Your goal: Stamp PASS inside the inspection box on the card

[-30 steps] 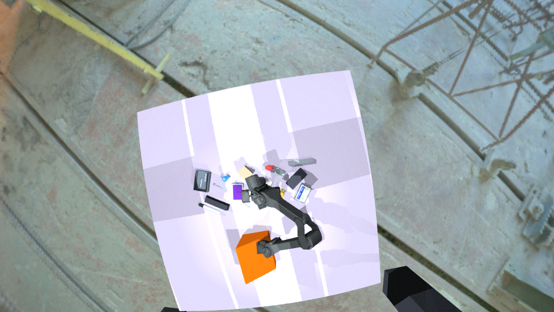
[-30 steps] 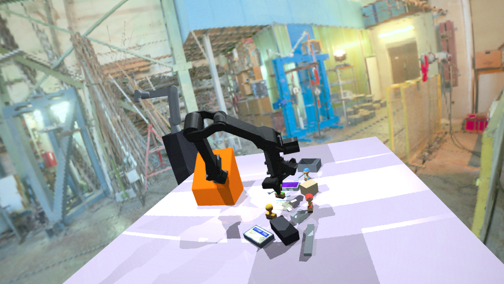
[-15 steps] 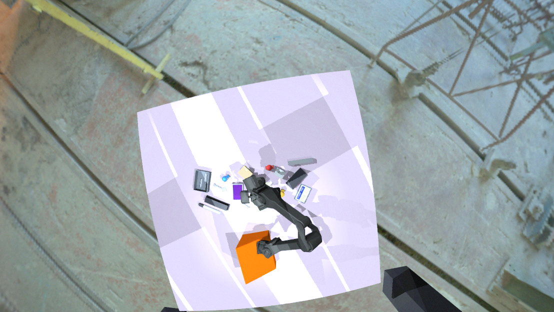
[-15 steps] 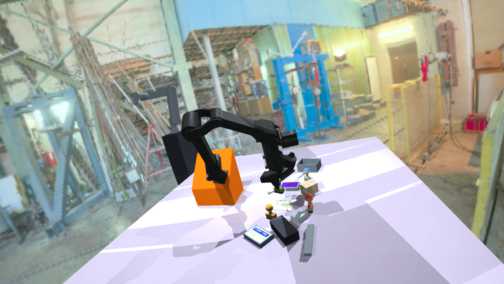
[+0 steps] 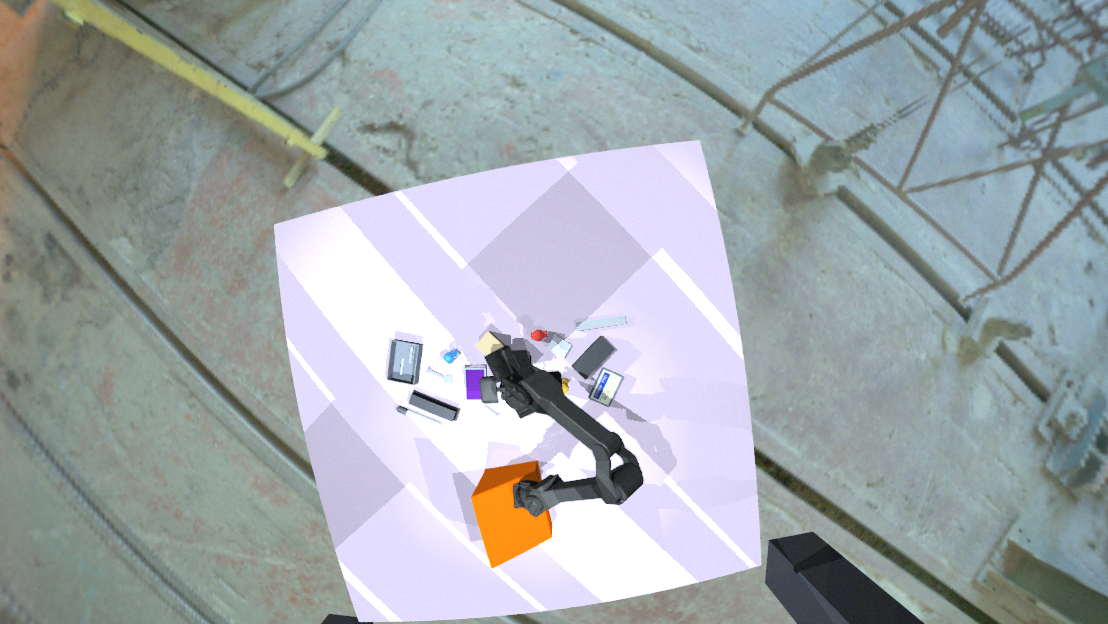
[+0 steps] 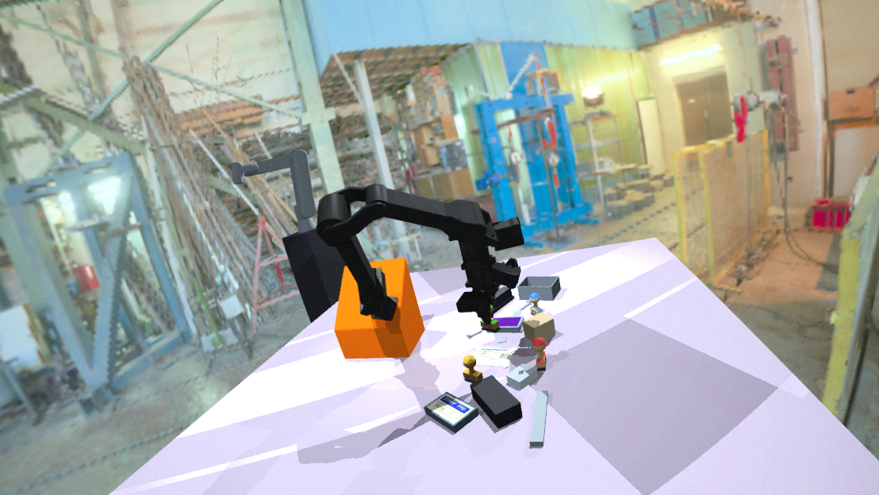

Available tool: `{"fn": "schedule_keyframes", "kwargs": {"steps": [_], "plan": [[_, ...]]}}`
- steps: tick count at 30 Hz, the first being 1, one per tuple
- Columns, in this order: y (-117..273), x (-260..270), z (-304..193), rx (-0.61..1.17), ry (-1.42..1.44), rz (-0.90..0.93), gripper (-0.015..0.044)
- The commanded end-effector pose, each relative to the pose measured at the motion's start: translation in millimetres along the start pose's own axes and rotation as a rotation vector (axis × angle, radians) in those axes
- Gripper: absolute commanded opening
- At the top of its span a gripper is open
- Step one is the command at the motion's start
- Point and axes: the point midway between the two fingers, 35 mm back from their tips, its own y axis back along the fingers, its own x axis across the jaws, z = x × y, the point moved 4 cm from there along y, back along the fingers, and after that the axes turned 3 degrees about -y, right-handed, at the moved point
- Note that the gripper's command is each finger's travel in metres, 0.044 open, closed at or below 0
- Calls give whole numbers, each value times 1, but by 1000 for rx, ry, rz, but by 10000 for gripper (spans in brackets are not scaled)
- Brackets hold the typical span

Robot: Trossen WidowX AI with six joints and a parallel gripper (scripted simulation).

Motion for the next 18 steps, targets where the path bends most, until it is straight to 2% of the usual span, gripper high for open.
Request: {"fn": "schedule_keyframes", "kwargs": {"steps": [1,18], "plan": [[3,2,16,-2,0,4,0],[4,6,80,-5,-5,4,0]]}}
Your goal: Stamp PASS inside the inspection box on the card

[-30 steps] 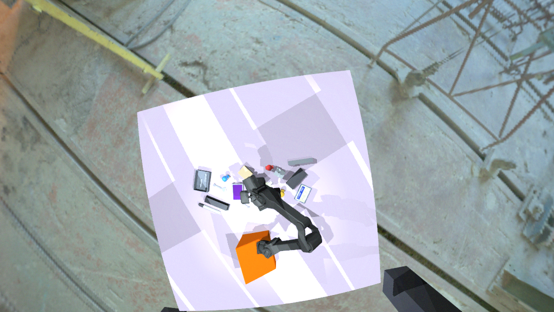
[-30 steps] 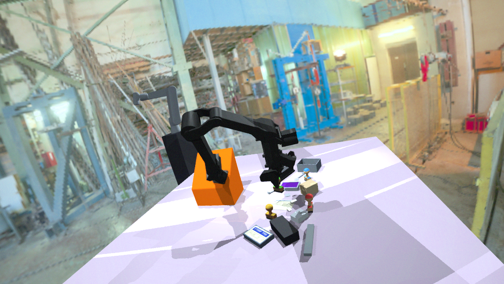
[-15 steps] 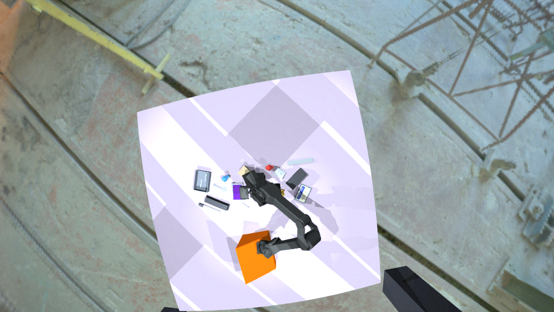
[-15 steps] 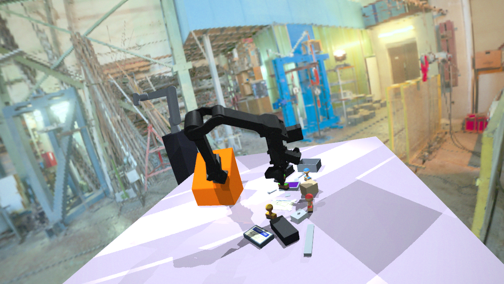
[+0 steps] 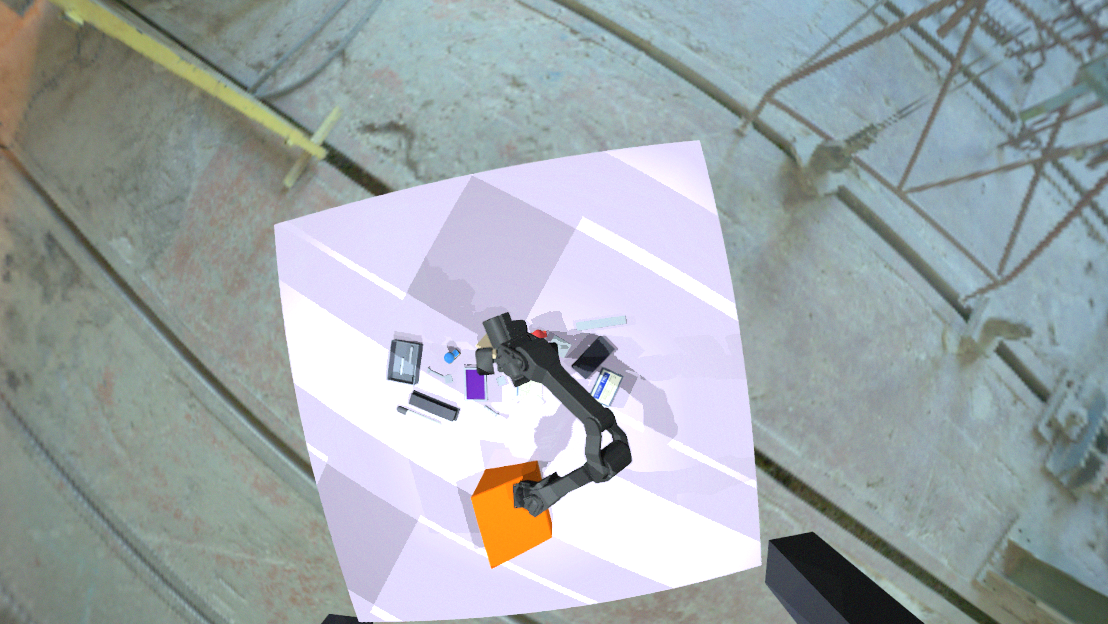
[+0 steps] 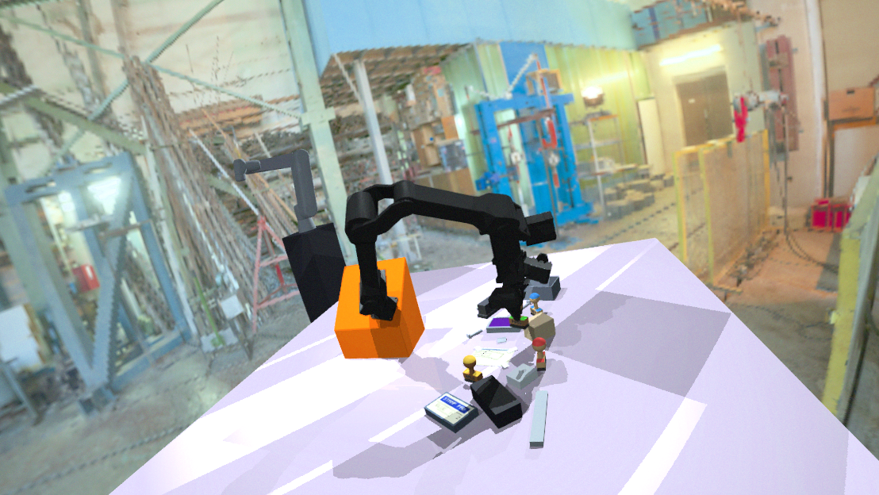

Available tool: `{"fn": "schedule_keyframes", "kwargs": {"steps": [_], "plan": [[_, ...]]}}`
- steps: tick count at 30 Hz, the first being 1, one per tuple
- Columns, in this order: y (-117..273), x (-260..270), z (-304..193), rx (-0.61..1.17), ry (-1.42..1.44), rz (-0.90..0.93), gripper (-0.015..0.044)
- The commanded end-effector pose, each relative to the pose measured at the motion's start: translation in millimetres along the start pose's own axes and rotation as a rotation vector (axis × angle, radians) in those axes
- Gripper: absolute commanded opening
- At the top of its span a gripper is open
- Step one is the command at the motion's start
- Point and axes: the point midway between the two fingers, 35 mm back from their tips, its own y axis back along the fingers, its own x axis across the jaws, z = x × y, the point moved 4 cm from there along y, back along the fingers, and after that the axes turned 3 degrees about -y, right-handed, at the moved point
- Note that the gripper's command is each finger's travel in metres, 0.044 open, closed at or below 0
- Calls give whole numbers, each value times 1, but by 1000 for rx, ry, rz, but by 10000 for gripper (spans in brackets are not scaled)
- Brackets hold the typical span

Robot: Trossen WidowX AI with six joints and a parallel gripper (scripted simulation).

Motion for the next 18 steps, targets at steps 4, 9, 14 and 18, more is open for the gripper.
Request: {"fn": "schedule_keyframes", "kwargs": {"steps": [4,9,14,18], "plan": [[-1,2,28,-4,1,-3,0],[-3,3,42,-5,0,-4,0],[-4,3,43,-5,0,-4,0],[-10,3,44,-5,0,-3,0]]}}
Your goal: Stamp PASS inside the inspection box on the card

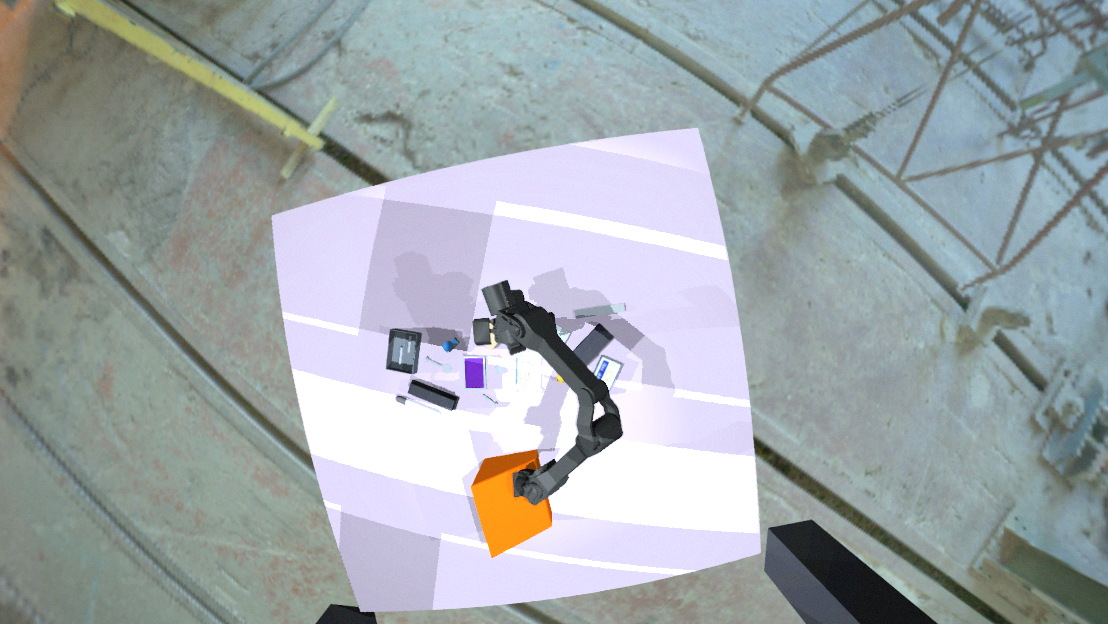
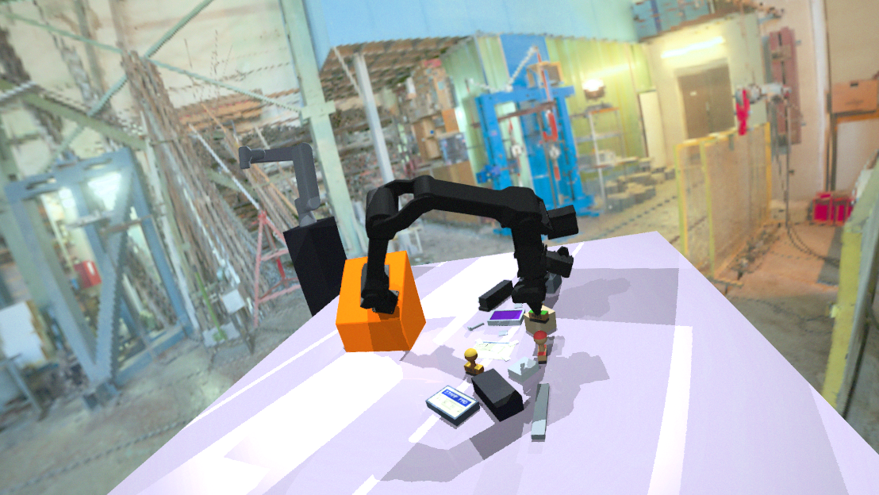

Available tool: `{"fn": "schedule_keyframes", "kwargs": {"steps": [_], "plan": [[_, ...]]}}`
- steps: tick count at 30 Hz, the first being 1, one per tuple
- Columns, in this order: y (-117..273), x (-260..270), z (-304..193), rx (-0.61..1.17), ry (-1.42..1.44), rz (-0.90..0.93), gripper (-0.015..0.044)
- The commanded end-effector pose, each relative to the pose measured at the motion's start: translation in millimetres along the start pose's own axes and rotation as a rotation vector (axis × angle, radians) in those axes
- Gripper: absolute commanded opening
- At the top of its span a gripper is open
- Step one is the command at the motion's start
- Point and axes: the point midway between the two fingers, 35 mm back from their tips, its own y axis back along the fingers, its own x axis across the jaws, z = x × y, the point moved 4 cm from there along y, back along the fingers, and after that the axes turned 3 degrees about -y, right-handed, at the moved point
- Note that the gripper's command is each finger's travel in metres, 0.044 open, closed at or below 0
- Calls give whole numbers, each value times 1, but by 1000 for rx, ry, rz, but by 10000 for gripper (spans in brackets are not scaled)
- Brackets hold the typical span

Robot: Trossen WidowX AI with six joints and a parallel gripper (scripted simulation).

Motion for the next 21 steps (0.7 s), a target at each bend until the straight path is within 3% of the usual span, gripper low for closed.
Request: {"fn": "schedule_keyframes", "kwargs": {"steps": [1,21], "plan": [[-6,1,3,-3,2,-3,0],[-39,0,4,-3,2,-4,0]]}}
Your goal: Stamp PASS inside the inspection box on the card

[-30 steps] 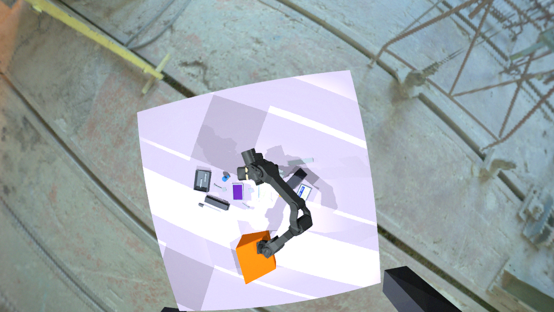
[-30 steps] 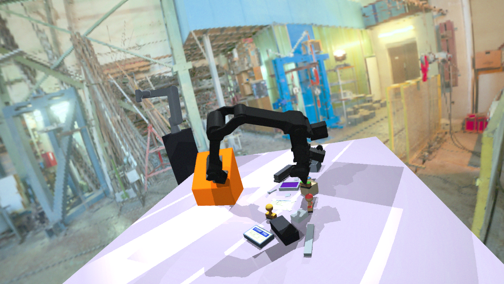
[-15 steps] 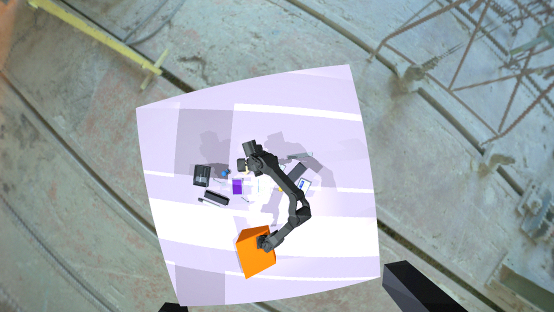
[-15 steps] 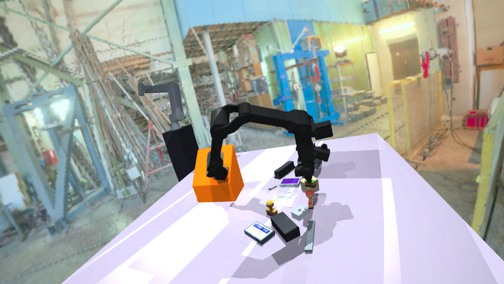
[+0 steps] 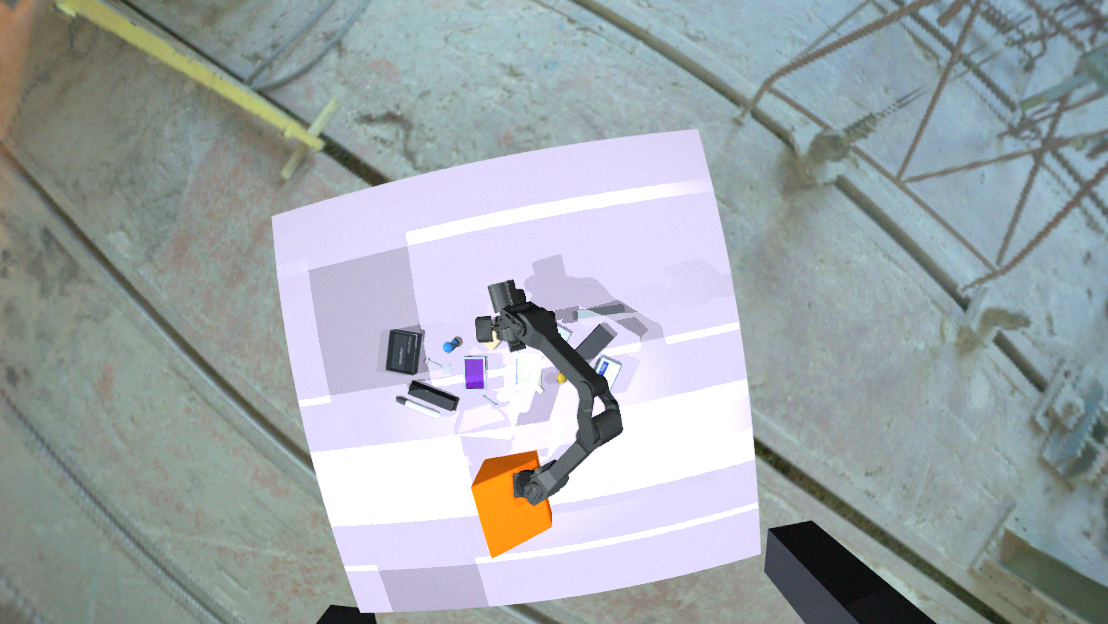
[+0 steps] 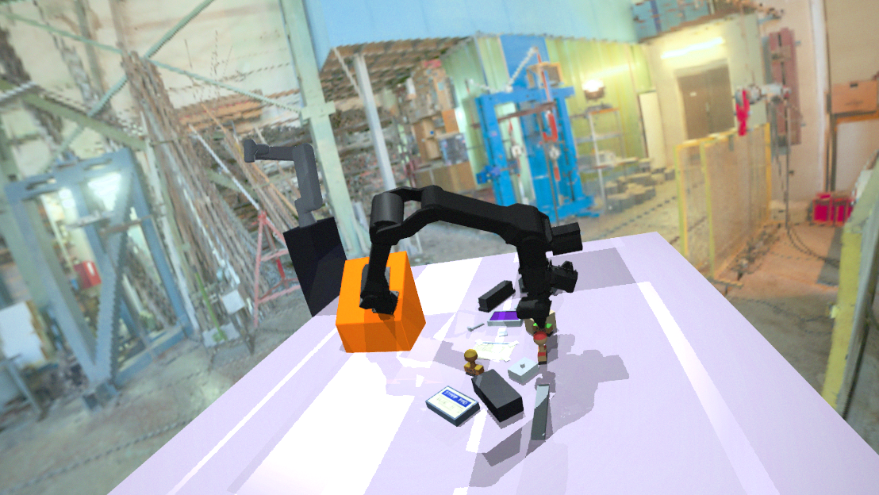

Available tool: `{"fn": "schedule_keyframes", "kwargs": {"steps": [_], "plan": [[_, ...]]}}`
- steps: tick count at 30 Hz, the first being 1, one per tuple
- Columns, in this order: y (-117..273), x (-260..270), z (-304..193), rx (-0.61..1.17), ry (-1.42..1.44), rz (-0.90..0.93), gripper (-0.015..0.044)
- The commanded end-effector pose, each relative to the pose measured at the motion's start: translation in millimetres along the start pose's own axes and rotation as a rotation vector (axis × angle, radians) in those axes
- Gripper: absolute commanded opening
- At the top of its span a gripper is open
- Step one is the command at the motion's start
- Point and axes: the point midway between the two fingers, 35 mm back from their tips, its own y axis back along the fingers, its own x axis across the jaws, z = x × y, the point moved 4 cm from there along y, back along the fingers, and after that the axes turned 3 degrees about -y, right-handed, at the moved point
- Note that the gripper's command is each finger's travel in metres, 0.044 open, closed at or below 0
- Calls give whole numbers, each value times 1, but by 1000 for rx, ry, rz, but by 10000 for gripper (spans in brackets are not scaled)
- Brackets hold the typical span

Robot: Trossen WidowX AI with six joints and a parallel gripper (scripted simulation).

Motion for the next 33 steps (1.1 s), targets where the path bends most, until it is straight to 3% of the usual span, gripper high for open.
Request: {"fn": "schedule_keyframes", "kwargs": {"steps": [1,20,30,33], "plan": [[-9,1,-2,4,10,-5,0],[-34,0,-4,4,10,-8,0],[-31,-2,-2,2,1,-4,258],[-28,-1,-2,2,1,-3,258]]}}
